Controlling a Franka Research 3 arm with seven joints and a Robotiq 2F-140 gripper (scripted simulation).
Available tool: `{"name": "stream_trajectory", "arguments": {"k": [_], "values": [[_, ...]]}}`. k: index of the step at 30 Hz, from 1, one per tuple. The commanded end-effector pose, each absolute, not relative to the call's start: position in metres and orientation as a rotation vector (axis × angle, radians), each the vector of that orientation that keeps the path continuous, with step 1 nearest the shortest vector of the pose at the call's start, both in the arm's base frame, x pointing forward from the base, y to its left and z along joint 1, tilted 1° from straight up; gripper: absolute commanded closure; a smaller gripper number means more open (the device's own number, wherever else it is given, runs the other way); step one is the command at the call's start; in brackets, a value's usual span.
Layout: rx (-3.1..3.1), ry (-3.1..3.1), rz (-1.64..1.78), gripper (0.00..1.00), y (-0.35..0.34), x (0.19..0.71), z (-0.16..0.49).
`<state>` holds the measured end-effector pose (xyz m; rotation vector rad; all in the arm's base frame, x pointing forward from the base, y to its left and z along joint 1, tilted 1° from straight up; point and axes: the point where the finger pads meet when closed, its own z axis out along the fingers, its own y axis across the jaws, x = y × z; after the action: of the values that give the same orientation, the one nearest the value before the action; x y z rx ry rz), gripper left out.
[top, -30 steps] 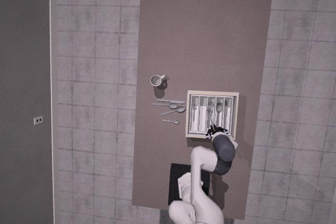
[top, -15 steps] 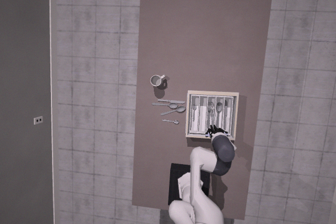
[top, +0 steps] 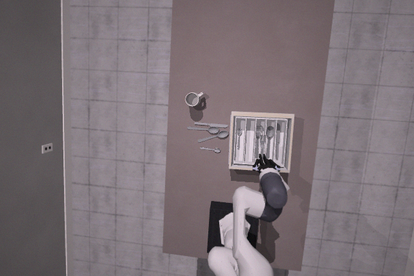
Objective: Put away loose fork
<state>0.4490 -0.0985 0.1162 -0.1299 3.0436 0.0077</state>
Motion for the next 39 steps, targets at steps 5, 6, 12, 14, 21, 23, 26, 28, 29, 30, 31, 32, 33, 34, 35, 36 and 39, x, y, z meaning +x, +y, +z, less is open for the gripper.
{"name": "stream_trajectory", "arguments": {"k": [5, 6, 12, 14, 21, 23, 26, 28, 29, 30, 31, 32, 33, 34, 35, 36, 39], "values": [[-0.093, 3.029, 0.003, 0.86, -0.099, 0.453, 0.119], [-0.093, 3.029, 0.003, 0.86, -0.099, 0.453, 0.119], [-0.118, 3.037, 0.005, 0.86, -0.099, 0.451, 0.116], [-0.118, 3.037, 0.005, 0.86, -0.099, 0.451, 0.116], [-0.118, 3.037, 0.005, 0.86, -0.099, 0.451, 0.112], [-0.118, 3.037, 0.005, 0.86, -0.099, 0.451, 0.109], [-0.118, 3.037, 0.005, 0.86, -0.099, 0.451, 0.104], [-0.118, 3.037, 0.005, 0.86, -0.099, 0.451, 0.1], [-0.118, 3.037, 0.005, 0.86, -0.099, 0.451, 0.097], [-0.118, 3.037, 0.005, 0.86, -0.099, 0.451, 0.097], [-0.118, 3.037, 0.005, 0.86, -0.099, 0.451, 0.097], [-0.118, 3.037, 0.005, 0.86, -0.099, 0.451, 0.095], [-0.118, 3.037, 0.005, 0.86, -0.099, 0.451, 0.092], [-0.118, 3.037, 0.005, 0.86, -0.099, 0.452, 0.09], [-0.118, 3.037, 0.005, 0.86, -0.099, 0.452, 0.087], [-0.118, 3.037, 0.005, 0.86, -0.099, 0.452, 0.084], [-0.118, 3.037, 0.005, 0.86, -0.099, 0.452, 0.075]]}}
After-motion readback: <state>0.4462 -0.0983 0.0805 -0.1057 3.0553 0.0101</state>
